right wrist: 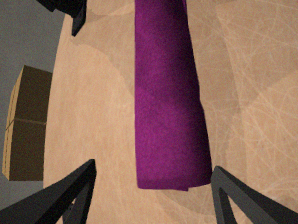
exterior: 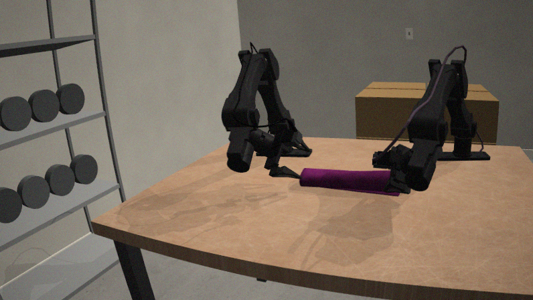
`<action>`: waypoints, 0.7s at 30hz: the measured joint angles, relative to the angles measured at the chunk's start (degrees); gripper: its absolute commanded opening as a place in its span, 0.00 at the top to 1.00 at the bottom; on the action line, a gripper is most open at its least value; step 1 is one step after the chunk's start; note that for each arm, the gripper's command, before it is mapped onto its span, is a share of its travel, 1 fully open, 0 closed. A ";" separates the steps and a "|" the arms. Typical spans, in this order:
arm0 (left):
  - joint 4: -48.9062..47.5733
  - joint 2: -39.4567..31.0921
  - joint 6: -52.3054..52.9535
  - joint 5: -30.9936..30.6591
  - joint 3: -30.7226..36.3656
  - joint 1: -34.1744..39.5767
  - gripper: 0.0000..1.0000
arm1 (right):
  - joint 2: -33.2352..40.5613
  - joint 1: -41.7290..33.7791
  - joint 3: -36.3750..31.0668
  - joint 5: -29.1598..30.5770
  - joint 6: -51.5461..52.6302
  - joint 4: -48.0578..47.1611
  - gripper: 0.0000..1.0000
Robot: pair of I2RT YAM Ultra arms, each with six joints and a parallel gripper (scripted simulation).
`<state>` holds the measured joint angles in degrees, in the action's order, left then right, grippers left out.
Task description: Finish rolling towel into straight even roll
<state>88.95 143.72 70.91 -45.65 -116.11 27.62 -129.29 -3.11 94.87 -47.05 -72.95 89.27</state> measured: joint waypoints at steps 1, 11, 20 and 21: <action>0.00 0.00 0.00 0.00 0.00 0.00 0.21 | 0.00 0.00 0.00 0.00 0.00 0.00 0.15; 0.07 -0.04 0.00 0.13 0.02 -0.63 0.15 | 0.00 0.00 0.00 0.00 0.00 0.00 0.15; 0.15 -3.50 -0.44 0.90 -0.94 -5.27 0.15 | 0.00 0.00 0.00 0.00 0.00 0.00 0.15; 0.15 -3.80 -0.50 0.92 -1.20 -5.60 0.15 | 0.00 0.00 0.00 0.00 0.00 0.00 0.15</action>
<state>89.10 139.92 70.41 -44.73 -117.32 22.02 -129.29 -3.11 94.87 -47.05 -72.95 89.27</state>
